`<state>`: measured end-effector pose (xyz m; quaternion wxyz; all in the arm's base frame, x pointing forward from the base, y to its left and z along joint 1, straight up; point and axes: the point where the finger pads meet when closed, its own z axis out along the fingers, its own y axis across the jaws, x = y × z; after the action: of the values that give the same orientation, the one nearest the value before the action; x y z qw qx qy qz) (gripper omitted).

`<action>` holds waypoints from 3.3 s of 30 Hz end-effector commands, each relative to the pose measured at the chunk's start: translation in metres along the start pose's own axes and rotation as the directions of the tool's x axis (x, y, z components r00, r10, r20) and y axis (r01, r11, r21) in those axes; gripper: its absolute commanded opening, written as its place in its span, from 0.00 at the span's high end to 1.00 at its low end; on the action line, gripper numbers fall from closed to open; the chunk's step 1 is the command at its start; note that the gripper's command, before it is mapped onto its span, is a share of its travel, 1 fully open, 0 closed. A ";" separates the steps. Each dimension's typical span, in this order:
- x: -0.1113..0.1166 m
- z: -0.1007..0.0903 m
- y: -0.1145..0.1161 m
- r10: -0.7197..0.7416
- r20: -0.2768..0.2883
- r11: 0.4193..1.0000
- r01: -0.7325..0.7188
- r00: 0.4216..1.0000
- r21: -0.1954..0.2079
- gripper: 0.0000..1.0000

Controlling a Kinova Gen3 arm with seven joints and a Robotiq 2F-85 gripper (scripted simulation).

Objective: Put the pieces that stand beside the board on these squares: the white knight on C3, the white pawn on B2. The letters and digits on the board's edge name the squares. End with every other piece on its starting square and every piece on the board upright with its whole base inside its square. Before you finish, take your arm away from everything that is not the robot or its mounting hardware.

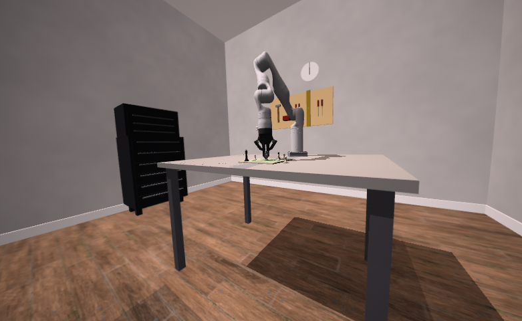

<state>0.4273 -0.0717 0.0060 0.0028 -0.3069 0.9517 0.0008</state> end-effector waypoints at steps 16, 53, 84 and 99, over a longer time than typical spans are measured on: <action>0.000 -0.001 0.000 0.000 0.001 1.000 0.000 1.000 0.001 1.00; 0.000 -0.001 0.000 0.000 0.001 1.000 0.000 1.000 0.001 0.63; 0.000 -0.090 0.000 0.000 0.001 1.000 0.000 1.000 0.001 0.63; 0.000 -0.091 0.000 0.000 0.001 1.000 0.000 1.000 0.001 0.00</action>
<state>0.4268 -0.0719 0.0959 0.0027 -0.3069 0.9517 0.0009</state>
